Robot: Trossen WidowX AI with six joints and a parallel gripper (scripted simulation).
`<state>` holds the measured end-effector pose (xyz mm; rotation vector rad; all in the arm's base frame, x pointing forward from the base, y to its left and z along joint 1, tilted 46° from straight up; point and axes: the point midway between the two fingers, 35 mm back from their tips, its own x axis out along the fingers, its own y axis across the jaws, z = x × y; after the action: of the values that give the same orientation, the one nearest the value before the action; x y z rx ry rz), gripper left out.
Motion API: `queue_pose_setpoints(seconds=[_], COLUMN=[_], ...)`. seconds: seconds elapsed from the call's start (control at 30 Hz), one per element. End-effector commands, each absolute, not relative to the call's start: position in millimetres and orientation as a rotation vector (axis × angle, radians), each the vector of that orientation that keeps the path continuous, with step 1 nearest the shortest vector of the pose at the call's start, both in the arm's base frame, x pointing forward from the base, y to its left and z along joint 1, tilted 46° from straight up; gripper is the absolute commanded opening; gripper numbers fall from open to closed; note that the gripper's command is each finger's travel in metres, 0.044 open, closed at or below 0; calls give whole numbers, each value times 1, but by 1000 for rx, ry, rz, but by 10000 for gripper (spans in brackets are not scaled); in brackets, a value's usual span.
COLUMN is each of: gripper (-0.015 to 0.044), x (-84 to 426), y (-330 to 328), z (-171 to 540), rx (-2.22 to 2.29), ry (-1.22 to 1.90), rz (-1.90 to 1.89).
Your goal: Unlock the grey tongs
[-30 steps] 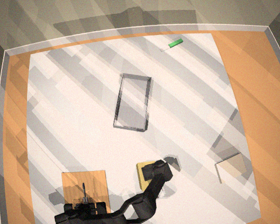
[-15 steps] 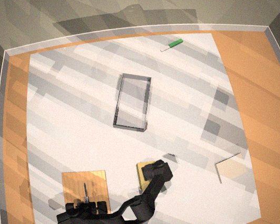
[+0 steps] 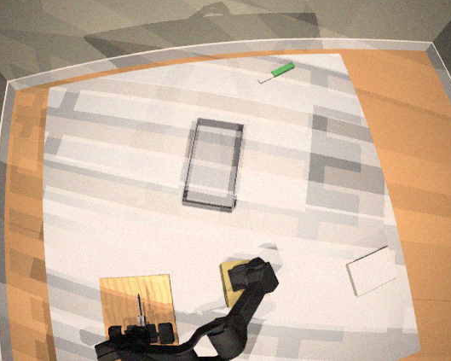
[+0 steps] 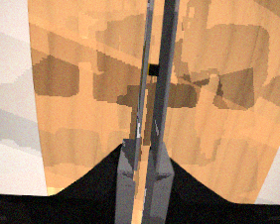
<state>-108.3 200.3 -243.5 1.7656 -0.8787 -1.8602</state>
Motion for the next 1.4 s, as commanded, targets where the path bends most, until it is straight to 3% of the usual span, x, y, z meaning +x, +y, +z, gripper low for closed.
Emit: queue_pose_setpoints(seconds=[0.0,0.37,1.1,1.37], gripper=[-150,-150,427,440], x=[-109,-109,-109,-126], y=[194,184,186,207], z=[-247,-255,-254,-249], rx=[1762,1761,1764,1764], ry=[-891,-892,-881,-881], rz=[-1860,-1860,-1857,-1861])
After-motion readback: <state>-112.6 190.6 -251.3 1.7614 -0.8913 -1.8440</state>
